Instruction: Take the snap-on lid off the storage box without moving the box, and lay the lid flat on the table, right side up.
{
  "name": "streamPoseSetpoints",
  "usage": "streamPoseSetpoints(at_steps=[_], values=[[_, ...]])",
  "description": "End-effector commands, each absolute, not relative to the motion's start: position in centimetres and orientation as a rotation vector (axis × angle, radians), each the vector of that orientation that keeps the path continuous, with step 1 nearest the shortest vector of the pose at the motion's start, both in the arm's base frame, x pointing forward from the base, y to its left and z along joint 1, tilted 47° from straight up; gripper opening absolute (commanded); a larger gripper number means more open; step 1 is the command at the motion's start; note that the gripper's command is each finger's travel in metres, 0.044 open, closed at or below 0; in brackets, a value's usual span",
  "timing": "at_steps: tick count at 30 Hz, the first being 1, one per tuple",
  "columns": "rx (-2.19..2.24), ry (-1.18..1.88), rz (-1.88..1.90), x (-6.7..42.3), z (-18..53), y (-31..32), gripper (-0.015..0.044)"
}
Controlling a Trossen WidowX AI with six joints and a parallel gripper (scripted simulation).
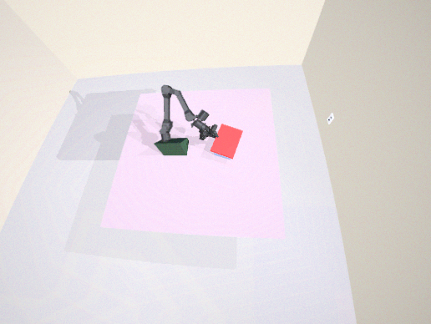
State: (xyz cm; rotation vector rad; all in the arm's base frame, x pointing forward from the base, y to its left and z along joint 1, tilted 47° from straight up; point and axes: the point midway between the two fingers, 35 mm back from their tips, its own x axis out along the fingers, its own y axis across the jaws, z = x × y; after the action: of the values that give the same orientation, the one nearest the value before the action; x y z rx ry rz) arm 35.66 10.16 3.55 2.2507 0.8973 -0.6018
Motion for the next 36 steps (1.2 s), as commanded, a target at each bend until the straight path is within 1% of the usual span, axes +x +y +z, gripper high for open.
streamPoseSetpoints(at_steps=[1,36], values=[[2.253,0.893,-0.596,35.9,4.1,9.6,0.0],[2.251,0.891,-0.595,38.0,6.9,6.3,0.0]])
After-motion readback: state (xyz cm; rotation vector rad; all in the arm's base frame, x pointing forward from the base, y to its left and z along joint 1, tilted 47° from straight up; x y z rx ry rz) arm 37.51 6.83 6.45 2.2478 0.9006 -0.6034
